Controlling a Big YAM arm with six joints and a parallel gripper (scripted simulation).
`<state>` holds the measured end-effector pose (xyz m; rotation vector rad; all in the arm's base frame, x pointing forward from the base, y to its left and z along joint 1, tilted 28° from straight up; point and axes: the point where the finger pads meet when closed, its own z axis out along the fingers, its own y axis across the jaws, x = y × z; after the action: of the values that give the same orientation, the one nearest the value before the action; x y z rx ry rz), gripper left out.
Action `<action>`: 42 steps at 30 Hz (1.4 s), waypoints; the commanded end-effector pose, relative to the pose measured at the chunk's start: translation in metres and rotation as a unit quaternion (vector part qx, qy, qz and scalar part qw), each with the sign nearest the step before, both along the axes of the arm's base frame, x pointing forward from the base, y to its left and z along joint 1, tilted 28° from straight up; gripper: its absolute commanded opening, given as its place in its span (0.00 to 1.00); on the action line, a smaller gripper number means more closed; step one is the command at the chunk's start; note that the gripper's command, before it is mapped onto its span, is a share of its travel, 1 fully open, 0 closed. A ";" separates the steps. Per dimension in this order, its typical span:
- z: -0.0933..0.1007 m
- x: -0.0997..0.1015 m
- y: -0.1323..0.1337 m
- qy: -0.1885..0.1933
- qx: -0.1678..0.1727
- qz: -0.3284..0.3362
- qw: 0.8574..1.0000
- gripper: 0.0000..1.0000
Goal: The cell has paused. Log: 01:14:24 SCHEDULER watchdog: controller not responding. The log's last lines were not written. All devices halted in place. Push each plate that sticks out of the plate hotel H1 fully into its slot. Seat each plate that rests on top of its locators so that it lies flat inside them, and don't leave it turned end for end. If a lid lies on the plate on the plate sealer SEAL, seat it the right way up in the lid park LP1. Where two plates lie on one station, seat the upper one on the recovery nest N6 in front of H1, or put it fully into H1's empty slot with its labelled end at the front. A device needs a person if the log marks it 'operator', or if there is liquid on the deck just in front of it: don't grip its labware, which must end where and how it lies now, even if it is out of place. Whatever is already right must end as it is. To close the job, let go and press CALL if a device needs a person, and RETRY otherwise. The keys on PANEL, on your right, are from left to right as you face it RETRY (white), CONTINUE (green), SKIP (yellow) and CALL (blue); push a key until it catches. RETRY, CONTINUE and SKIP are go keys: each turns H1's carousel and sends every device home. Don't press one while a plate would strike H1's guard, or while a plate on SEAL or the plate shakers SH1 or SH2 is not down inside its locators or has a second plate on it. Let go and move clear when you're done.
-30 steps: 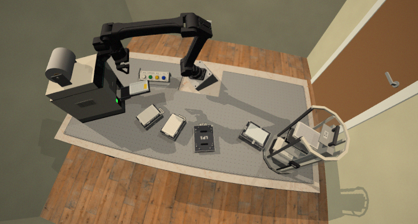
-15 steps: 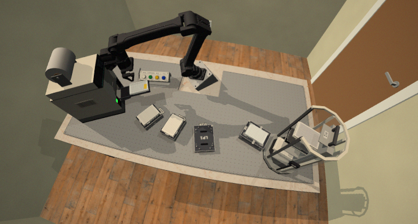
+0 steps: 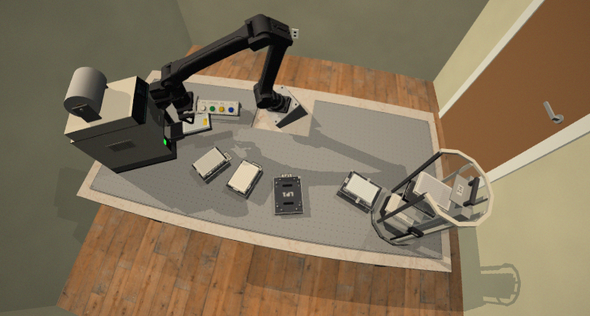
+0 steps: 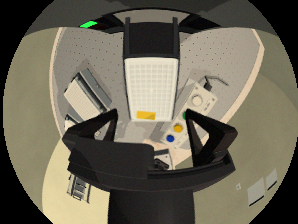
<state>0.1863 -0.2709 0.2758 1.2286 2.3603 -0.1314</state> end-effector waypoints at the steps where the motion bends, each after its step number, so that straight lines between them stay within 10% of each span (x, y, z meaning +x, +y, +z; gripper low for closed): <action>1: -0.011 0.010 -0.006 -0.001 0.002 0.000 1.000 1.00; 10: 0.007 0.008 -0.009 -0.009 -0.013 0.000 1.000 1.00; 42: -0.045 0.023 -0.015 -0.001 0.002 0.001 1.000 1.00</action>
<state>0.2020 -0.2841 0.2412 1.2308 2.3502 -0.1340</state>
